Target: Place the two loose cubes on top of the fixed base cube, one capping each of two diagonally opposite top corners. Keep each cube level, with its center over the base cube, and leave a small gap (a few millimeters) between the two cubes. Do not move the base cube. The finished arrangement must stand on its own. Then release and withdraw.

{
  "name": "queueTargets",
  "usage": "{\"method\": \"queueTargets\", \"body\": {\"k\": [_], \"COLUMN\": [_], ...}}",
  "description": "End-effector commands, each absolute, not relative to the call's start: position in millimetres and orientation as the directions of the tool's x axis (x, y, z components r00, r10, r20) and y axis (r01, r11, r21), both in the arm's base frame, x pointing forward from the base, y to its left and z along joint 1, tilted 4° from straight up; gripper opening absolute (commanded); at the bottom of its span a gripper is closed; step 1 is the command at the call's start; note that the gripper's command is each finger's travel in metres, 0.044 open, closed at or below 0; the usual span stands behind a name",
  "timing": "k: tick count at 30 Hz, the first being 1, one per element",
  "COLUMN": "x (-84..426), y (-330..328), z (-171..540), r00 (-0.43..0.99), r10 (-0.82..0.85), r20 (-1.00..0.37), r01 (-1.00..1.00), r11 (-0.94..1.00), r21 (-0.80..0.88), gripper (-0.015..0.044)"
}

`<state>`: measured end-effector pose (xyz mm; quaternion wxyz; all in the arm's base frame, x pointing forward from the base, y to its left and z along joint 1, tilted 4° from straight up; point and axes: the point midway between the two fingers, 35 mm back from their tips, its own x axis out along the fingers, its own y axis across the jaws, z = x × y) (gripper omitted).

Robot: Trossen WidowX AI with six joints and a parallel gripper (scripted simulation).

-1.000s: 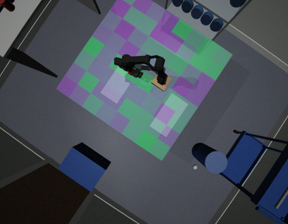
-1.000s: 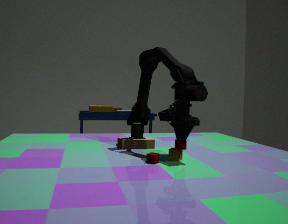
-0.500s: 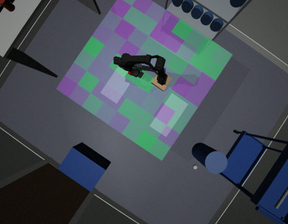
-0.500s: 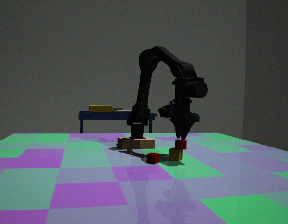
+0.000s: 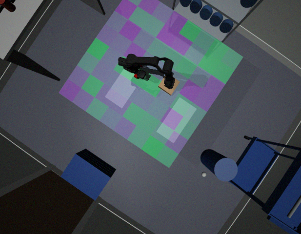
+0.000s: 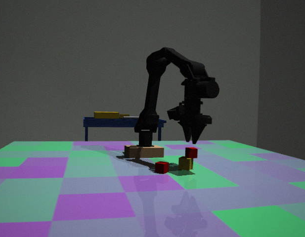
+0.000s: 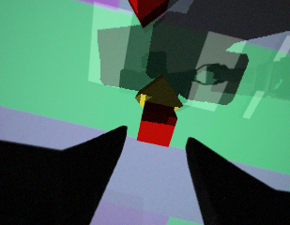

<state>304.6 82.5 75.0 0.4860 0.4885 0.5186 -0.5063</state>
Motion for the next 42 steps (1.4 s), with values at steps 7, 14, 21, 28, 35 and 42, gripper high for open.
{"method": "queueTargets", "body": {"k": [7, 14, 21, 28, 35, 42], "x": [325, 335, 338, 339, 335, 335], "y": [34, -7, -35, -35, -34, -34], "z": [88, 99, 106, 84, 44, 30], "r00": [-0.047, -0.045, -0.045, -0.045, -0.045, -0.045], "r10": [0.013, 0.011, 0.01, 0.009, 0.01, 0.01], "r20": [-0.999, -0.999, -0.999, -0.999, -0.999, -0.999], "r01": [0.952, 0.844, 0.746, 0.746, 0.746, 0.746], "r11": [0.304, 0.535, 0.665, 0.665, 0.665, 0.665], "r21": [-0.041, -0.032, -0.027, -0.027, -0.027, -0.027], "gripper": [0.0265, 0.0265, 0.0265, 0.0265, 0.0265, 0.0265]}}
